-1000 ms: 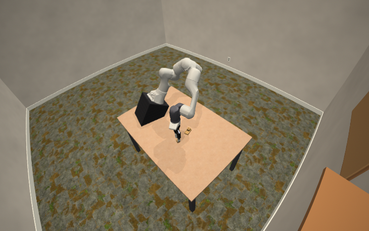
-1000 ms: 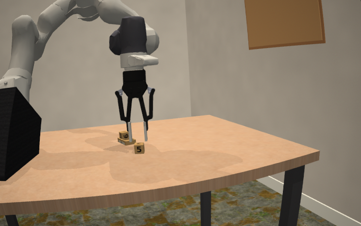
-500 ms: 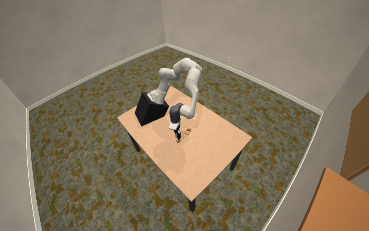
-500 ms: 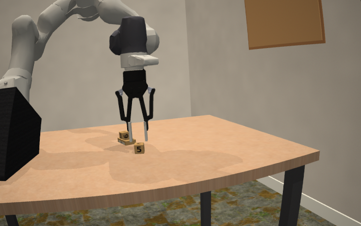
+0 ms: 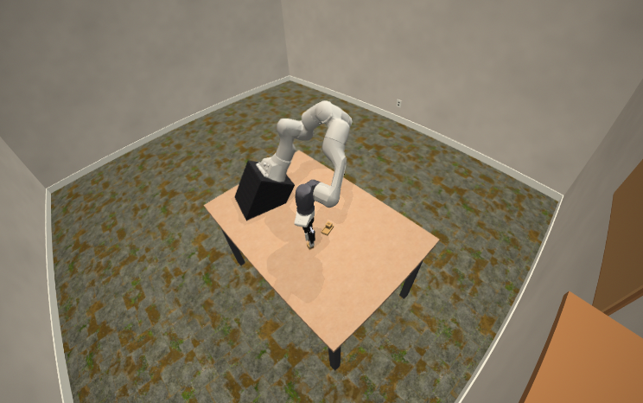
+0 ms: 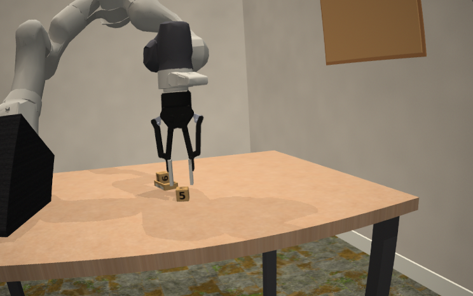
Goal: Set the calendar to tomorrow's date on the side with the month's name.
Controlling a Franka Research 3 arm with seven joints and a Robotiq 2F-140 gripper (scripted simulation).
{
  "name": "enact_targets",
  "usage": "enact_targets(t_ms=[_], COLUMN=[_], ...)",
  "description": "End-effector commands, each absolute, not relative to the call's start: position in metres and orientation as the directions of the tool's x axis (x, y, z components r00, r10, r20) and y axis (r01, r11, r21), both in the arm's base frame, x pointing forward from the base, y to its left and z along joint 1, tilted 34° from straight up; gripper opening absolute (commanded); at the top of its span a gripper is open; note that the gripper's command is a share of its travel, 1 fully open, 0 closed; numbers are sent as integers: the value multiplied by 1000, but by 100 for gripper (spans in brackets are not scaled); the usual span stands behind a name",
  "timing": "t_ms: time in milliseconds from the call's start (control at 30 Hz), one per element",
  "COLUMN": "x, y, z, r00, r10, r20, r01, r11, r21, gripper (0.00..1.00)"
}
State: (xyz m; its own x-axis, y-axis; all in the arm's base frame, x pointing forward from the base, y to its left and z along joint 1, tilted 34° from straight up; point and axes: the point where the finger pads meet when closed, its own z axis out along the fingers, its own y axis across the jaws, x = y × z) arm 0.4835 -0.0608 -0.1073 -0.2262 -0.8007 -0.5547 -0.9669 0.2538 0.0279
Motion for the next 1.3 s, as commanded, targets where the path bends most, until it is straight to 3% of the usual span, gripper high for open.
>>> enact_targets(t_ms=[0, 1267], x=[485, 488], y=[-61, -45], z=[-108, -132], r00=[-226, -226], r10=[-800, -800], r20=[-555, -555], r01=[-967, -967], r11=[254, 254], r21=[26, 26], gripper=[29, 29])
